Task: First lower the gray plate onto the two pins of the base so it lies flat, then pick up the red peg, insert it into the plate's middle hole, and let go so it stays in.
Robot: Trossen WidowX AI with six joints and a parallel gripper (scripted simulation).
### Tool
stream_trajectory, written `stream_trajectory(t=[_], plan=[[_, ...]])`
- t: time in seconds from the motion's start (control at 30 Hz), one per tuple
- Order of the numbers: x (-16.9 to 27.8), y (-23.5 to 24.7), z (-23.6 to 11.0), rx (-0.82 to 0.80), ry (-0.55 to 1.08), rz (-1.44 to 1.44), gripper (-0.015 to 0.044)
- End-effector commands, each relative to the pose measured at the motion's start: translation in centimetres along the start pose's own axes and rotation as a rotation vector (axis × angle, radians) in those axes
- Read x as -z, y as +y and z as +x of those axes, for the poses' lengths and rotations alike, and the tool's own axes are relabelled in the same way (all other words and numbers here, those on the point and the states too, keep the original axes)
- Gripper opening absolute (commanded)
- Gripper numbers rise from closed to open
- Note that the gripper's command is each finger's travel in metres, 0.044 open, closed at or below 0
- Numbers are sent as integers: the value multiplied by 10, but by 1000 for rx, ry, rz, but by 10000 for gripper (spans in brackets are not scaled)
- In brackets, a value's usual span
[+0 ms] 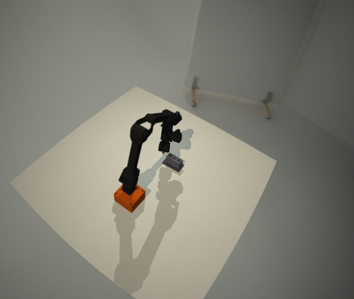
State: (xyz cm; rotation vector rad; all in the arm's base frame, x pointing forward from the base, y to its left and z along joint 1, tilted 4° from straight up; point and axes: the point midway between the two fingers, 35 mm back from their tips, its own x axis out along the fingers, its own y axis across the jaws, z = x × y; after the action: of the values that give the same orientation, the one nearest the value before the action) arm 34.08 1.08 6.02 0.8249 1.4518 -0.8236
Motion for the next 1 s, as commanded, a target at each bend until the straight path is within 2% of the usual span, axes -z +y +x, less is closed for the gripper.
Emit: stream_trajectory(t=[0.0, 0.63, 0.97], plan=[[-12, -1, 1, 4, -3, -2, 0], [-69, -15, 1, 5, -12, 2, 0], [-71, -16, 1, 5, -12, 2, 0]])
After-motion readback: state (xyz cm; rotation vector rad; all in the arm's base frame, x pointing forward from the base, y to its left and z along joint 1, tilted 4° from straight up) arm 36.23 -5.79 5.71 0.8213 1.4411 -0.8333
